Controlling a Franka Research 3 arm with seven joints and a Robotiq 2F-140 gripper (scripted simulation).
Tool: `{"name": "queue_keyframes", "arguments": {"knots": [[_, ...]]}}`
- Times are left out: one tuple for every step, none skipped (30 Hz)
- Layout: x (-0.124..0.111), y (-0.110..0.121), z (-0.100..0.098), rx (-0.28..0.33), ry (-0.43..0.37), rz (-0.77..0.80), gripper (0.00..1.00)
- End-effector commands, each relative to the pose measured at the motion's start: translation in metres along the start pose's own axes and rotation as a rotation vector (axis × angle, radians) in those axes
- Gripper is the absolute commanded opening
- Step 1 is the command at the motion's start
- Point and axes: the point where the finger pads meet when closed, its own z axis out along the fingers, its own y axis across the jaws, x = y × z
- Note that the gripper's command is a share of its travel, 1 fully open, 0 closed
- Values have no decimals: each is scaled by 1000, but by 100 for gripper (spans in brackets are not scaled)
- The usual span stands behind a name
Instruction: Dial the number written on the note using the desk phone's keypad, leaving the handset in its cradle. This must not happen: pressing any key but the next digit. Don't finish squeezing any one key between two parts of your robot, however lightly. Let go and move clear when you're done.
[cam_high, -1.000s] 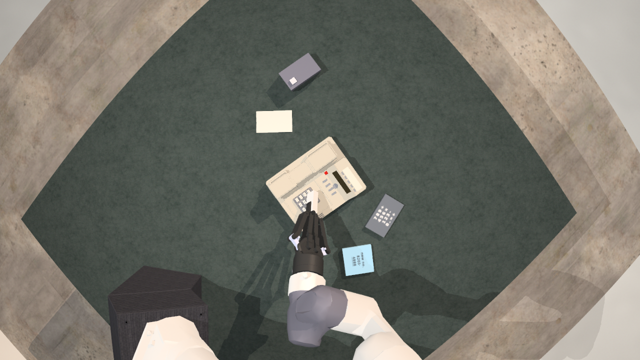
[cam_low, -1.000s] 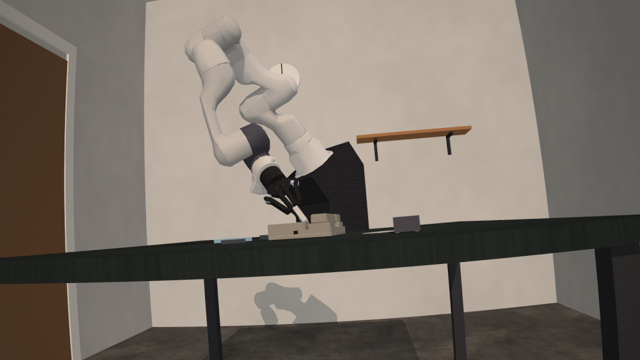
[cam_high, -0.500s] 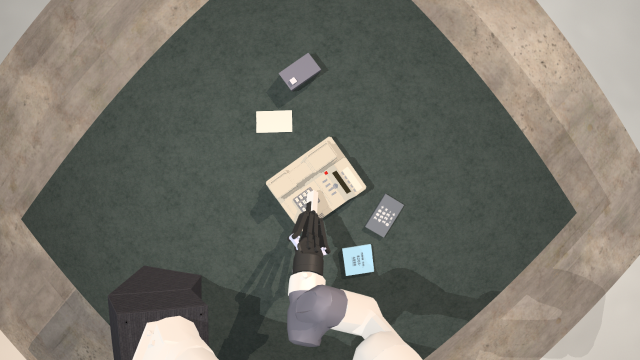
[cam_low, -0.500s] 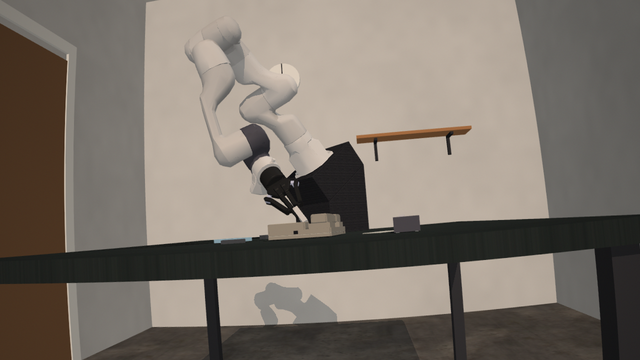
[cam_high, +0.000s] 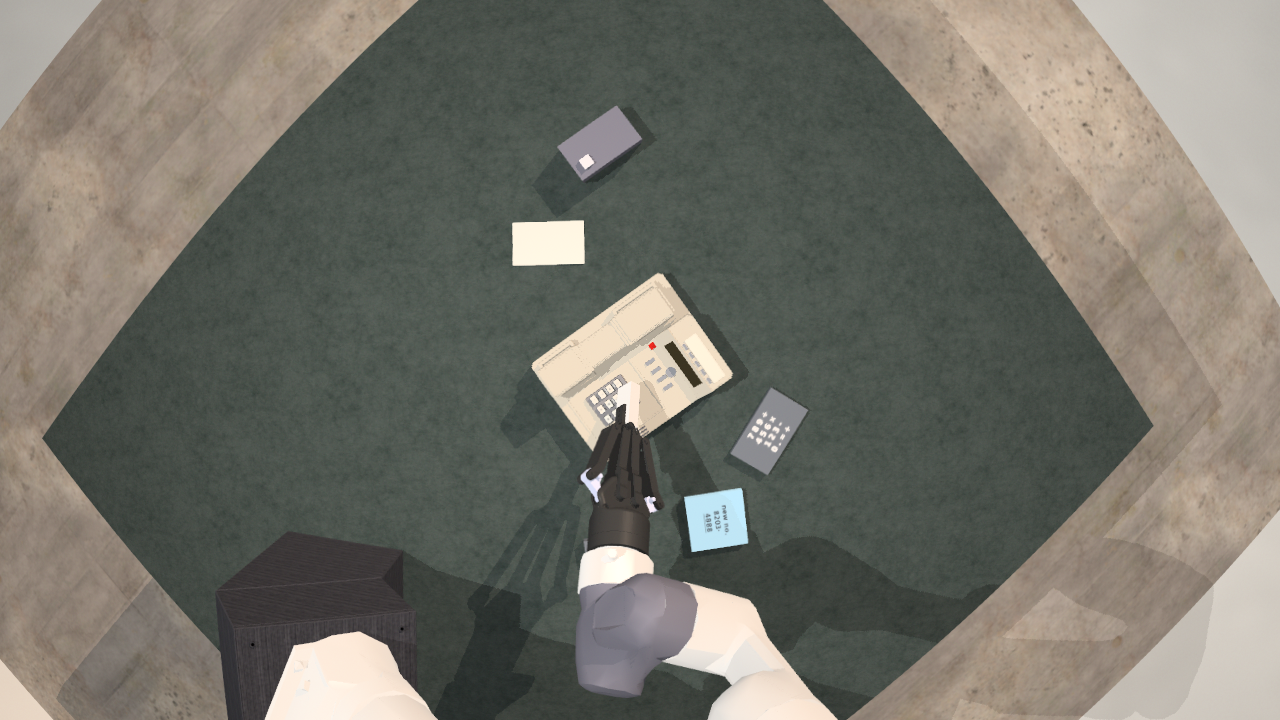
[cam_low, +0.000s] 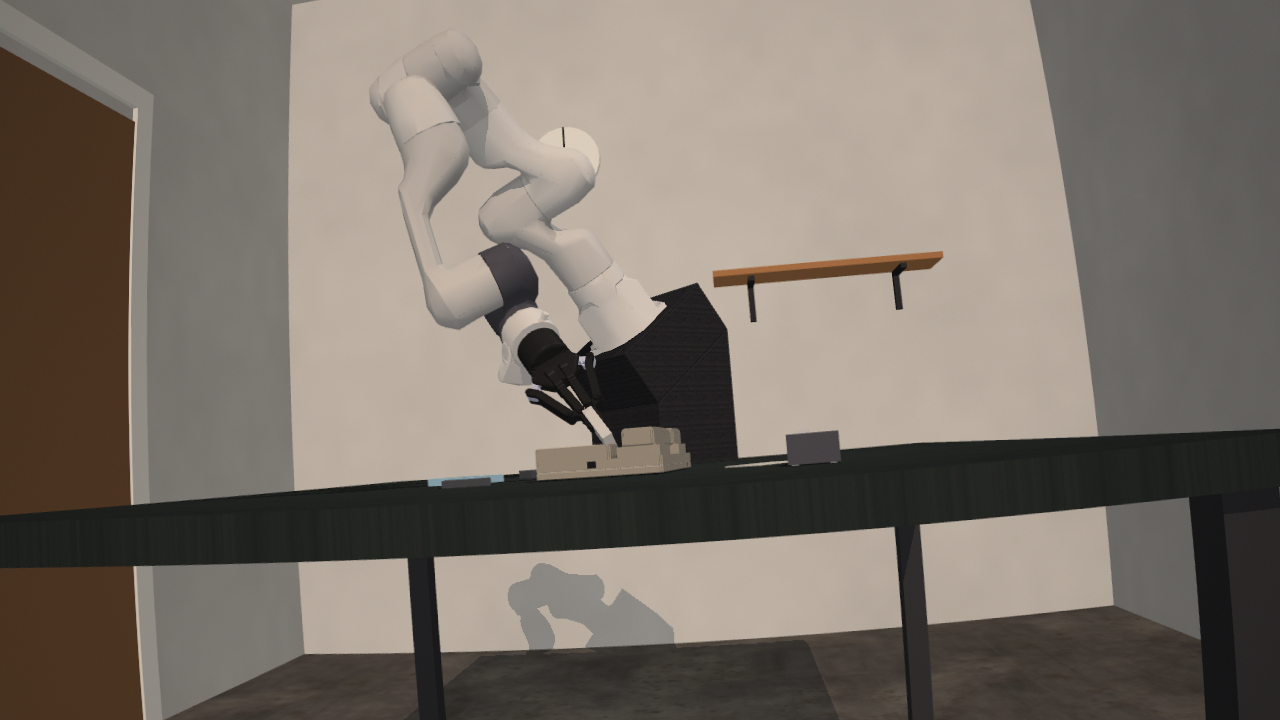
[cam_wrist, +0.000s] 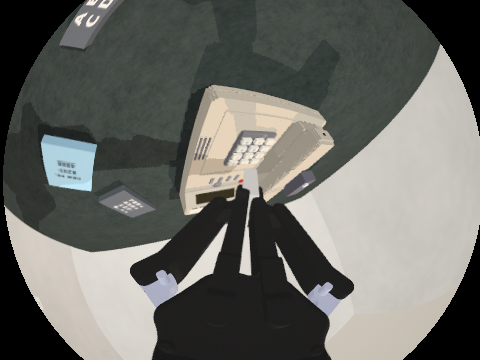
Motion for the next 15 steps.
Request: {"name": "queue_keyframes", "arguments": {"knots": [[1, 3, -2, -2, 6, 6, 0], [1, 3, -2, -2, 6, 6, 0], [1, 3, -2, -2, 6, 6, 0], [1, 3, -2, -2, 6, 6, 0], [2, 3, -3, -2, 6, 6, 0], [3, 4, -3, -2, 6, 6, 0], [4, 4, -4, -2, 6, 6, 0], [5, 5, -5, -2, 6, 6, 0], [7, 6, -6, -2, 6, 6, 0], [9, 7, -7, -2, 6, 6, 0], [9, 7, -7, -2, 6, 6, 0], [9, 7, -7, -2, 6, 6, 0], [11, 7, -8, -2, 6, 6, 0], [14, 8, -10, -2, 6, 6, 0], [16, 9, -11, -2, 6, 6, 0]]}}
